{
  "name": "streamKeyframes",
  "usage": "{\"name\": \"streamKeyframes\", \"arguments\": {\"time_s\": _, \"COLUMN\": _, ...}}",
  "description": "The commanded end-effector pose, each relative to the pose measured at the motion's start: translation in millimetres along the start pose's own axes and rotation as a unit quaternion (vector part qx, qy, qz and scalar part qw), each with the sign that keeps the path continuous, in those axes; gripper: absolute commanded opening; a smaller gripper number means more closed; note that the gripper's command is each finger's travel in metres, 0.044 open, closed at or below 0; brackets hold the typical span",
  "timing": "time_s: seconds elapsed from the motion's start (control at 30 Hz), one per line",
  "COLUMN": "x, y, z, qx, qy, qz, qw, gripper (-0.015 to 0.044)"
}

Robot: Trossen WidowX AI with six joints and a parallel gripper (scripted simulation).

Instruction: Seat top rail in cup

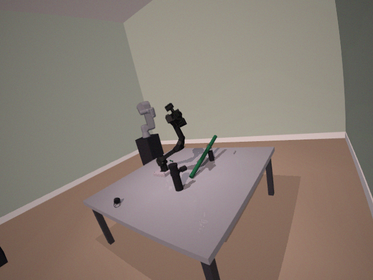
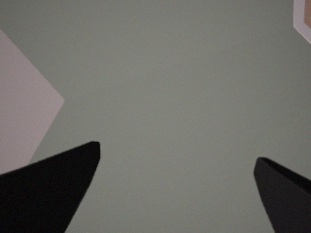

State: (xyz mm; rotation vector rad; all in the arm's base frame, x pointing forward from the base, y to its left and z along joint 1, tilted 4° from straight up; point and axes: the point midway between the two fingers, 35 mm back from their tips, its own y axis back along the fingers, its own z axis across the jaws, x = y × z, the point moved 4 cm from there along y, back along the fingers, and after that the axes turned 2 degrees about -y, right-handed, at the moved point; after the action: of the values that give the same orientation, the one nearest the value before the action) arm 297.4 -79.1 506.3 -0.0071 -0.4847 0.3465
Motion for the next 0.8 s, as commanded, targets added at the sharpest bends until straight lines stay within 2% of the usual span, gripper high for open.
{"name": "streamKeyframes", "arguments": {"time_s": 0.0, "x": 0.6, "y": 0.5, "z": 0.3, "qx": 0.0, "qy": -0.006, "qz": 0.003, "qw": 1.0, "gripper": 0.0426}}
{"name": "streamKeyframes", "arguments": {"time_s": 0.07, "x": 6.2, "y": 7.1, "z": 3.9, "qx": 0.005, "qy": -0.054, "qz": 0.027, "qw": 0.998, "gripper": 0.044}}
{"name": "streamKeyframes", "arguments": {"time_s": 0.17, "x": 17.7, "y": 40.1, "z": 28.0, "qx": 0.025, "qy": -0.167, "qz": 0.104, "qw": 0.98, "gripper": 0.044}}
{"name": "streamKeyframes", "arguments": {"time_s": 0.33, "x": 18.8, "y": 90.6, "z": 75.9, "qx": 0.073, "qy": -0.352, "qz": 0.211, "qw": 0.909, "gripper": 0.044}}
{"name": "streamKeyframes", "arguments": {"time_s": 0.53, "x": -8.7, "y": 127.4, "z": 133.7, "qx": 0.148, "qy": -0.565, "qz": 0.287, "qw": 0.759, "gripper": 0.044}}
{"name": "streamKeyframes", "arguments": {"time_s": 0.77, "x": -55.5, "y": 135.8, "z": 189.0, "qx": 0.241, "qy": -0.741, "qz": 0.32, "qw": 0.539, "gripper": 0.044}}
